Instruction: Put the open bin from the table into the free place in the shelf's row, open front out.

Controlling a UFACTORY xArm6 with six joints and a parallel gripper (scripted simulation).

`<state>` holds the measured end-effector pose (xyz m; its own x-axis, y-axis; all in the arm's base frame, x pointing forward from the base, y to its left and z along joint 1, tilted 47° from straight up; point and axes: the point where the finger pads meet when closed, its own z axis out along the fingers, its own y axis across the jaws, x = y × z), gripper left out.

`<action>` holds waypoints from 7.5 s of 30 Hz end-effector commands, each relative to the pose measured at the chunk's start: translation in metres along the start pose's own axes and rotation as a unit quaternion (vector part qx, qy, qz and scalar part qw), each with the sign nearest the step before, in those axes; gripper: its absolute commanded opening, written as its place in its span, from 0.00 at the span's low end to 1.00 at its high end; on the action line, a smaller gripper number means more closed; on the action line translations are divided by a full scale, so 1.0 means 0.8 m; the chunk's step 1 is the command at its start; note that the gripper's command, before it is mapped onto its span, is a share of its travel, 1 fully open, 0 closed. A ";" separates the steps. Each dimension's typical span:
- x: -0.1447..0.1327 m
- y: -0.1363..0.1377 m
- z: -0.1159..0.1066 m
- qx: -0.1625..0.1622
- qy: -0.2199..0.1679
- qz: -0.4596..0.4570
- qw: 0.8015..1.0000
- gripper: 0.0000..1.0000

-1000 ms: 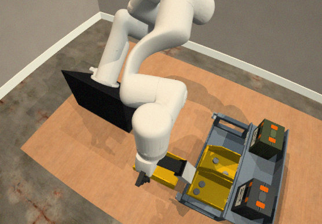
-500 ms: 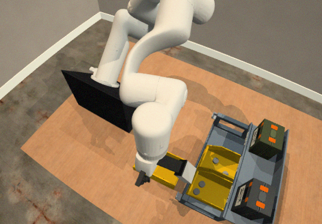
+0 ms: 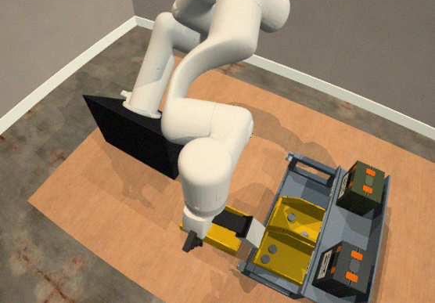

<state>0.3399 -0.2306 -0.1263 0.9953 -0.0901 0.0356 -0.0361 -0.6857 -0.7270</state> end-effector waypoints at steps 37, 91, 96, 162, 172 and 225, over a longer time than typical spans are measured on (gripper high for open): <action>0.001 0.001 -0.002 -0.002 0.001 -0.001 1.000 0.28; 0.001 0.001 0.090 -0.001 0.001 -0.001 1.000 0.28; 0.001 0.001 0.085 -0.001 0.001 -0.001 1.000 0.28; 0.002 0.001 0.096 -0.001 0.001 -0.001 1.000 0.28; 0.002 0.001 0.104 -0.001 0.001 -0.001 1.000 0.28; 0.001 0.001 0.145 -0.001 0.001 -0.001 1.000 0.28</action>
<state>0.3503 -0.1459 -0.2065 0.9953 -0.0900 0.0356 -0.0361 -0.6857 -0.7270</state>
